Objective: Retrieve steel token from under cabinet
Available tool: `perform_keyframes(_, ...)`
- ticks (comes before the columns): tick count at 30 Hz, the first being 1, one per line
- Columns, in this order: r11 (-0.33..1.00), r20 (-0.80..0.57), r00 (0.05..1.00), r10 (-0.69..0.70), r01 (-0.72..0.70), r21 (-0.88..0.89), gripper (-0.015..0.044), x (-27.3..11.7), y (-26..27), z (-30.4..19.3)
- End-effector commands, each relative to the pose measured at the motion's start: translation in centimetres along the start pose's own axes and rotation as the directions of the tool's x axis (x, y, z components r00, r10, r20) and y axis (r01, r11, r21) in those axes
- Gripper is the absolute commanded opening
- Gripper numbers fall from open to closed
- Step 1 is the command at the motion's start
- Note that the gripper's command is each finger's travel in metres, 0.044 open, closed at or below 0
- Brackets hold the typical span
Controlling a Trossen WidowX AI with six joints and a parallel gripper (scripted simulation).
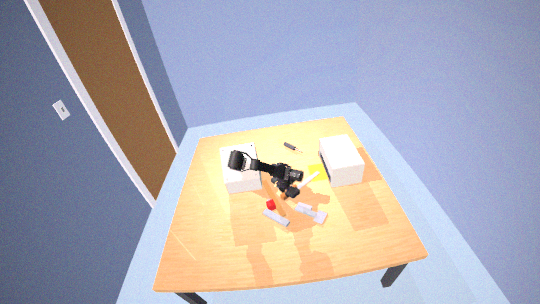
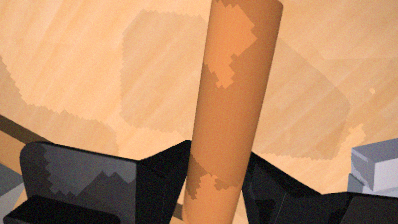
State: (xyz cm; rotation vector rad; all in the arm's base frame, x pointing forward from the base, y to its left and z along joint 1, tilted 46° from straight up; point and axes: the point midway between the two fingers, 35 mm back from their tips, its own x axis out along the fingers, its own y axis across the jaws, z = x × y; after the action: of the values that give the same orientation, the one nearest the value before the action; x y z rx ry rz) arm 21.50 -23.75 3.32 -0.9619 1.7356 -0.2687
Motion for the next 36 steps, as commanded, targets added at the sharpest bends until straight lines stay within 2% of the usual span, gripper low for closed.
perform_keyframes(1, 1.0, 0.001, 1.0, -0.011, 0.011, 0.011, 0.0, -0.2, -1.0, -0.4)
perform_keyframes(36, 1.0, 0.0, 1.0, -0.014, 0.014, 0.011, 0.0, -0.3, -5.3, -3.4)
